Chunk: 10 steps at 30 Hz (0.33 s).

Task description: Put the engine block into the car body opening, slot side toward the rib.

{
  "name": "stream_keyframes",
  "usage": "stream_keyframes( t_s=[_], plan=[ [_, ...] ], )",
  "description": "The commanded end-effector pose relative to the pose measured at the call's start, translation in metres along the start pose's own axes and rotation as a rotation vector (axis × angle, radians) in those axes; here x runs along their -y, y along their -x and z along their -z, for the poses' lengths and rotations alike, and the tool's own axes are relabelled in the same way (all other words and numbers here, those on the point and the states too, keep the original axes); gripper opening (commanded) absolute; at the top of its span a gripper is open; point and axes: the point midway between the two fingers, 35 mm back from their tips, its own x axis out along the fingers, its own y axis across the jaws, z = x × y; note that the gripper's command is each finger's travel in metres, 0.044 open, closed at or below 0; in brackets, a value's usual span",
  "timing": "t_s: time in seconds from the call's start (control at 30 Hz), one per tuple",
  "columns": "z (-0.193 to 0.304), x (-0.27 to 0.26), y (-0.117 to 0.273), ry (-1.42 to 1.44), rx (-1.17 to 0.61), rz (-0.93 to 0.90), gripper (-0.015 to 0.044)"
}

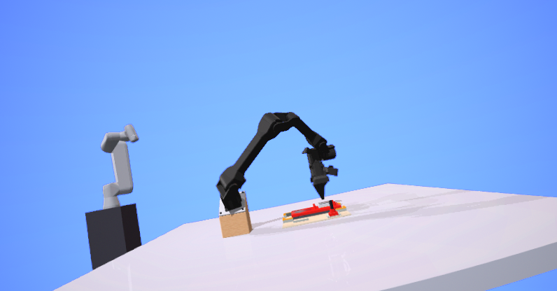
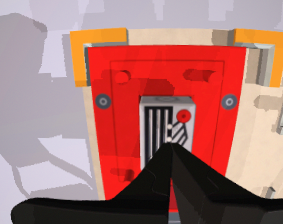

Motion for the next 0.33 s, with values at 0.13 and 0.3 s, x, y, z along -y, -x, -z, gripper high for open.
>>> stream_keyframes(
  t_s=[0.13,0.3],
  plan=[
    [0.0003,-0.0008,0.0011,-0.001,0.0,-0.002,0.0],
    [0.0003,-0.0008,0.0011,-0.001,0.0,-0.002,0.0131]
  ],
)
